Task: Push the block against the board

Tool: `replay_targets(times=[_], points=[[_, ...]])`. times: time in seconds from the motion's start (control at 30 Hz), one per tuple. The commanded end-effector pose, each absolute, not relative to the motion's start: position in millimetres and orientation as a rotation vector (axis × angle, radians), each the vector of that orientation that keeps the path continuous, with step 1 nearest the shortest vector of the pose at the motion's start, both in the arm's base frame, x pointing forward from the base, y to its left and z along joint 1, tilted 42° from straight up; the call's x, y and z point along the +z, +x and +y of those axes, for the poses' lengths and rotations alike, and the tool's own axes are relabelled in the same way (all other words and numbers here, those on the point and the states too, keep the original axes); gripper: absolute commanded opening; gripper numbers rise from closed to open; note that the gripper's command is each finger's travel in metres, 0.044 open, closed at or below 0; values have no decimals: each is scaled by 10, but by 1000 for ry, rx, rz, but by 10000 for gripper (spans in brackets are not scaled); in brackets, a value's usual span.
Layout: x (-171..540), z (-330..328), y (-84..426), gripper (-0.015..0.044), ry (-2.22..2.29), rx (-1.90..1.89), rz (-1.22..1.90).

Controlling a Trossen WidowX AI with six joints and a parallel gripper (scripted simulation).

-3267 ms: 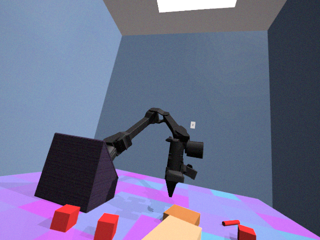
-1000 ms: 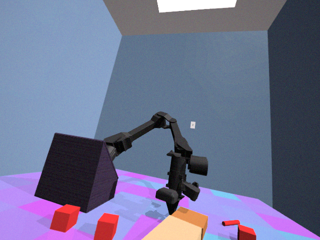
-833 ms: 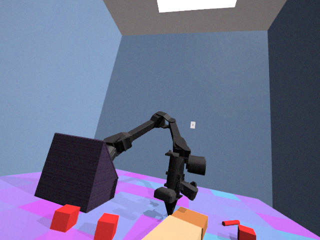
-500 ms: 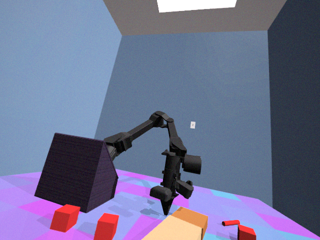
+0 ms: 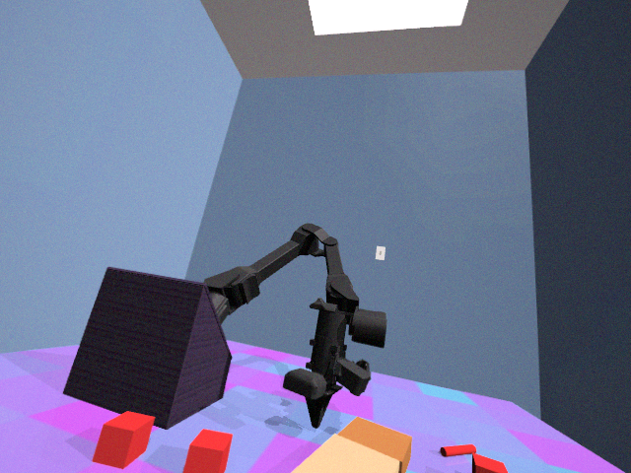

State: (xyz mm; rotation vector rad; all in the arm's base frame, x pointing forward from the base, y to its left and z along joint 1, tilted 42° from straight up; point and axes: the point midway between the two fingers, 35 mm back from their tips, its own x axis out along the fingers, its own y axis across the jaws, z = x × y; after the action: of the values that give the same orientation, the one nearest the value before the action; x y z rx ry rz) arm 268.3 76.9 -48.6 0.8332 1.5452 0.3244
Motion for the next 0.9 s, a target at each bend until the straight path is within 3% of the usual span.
replay_targets(times=[0.0,0.33,0.87], points=[[-257,549,2704,0,829,323,1531],[-131,428,2771,0,837,320,1523],[-303,-21,4232,0,828,318,1520]])
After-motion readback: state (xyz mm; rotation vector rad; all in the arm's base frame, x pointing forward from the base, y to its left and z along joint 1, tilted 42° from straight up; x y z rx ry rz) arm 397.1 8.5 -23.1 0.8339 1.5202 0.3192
